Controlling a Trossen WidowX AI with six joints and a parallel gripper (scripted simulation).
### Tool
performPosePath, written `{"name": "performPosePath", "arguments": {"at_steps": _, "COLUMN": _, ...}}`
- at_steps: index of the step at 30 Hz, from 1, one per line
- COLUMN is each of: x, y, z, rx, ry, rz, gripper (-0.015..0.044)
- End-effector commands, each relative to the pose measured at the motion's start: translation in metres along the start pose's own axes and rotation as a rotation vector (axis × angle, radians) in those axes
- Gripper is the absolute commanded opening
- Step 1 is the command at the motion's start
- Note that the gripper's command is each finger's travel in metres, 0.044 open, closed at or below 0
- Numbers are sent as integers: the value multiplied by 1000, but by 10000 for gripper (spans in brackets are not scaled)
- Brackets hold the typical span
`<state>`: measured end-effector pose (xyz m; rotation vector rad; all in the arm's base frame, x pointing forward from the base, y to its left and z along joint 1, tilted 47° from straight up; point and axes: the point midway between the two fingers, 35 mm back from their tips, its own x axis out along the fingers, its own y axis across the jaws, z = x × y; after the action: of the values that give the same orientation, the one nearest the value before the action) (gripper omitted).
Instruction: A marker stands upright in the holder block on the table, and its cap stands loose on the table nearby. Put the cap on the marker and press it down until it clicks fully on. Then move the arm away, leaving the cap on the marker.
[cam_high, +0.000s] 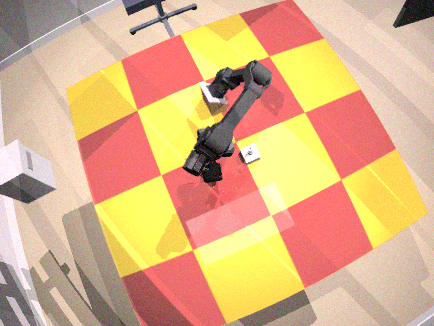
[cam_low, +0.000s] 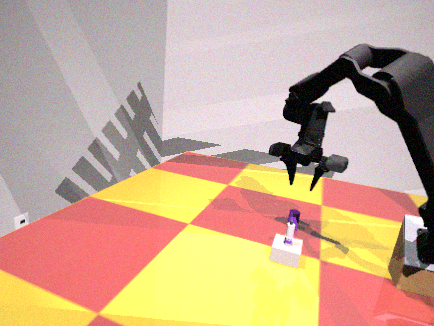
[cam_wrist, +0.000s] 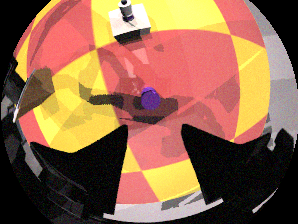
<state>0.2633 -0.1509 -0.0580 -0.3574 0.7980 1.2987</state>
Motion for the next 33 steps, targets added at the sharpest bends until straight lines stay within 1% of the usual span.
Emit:
{"name": "performPosePath", "arguments": {"at_steps": 1, "x": 12, "y": -2, "z": 5, "rx": 6, "ry": -10, "rz": 10, "gripper": 243}}
{"name": "performPosePath", "arguments": {"at_steps": 3, "x": 33, "y": -1, "z": 5, "rx": 5, "ry": -11, "rz": 10, "gripper": 243}}
{"name": "performPosePath", "arguments": {"at_steps": 4, "x": 36, "y": -1, "z": 5, "rx": 5, "ry": -11, "rz": 10, "gripper": 243}}
{"name": "performPosePath", "arguments": {"at_steps": 8, "x": 37, "y": -1, "z": 6, "rx": 5, "ry": -11, "rz": 10, "gripper": 243}}
{"name": "performPosePath", "arguments": {"at_steps": 11, "x": 49, "y": -1, "z": 9, "rx": 5, "ry": -12, "rz": 10, "gripper": 243}}
{"name": "performPosePath", "arguments": {"at_steps": 16, "x": 52, "y": -1, "z": 9, "rx": 5, "ry": -12, "rz": 10, "gripper": 243}}
{"name": "performPosePath", "arguments": {"at_steps": 33, "x": 79, "y": -2, "z": 9, "rx": 5, "ry": -12, "rz": 10, "gripper": 243}}
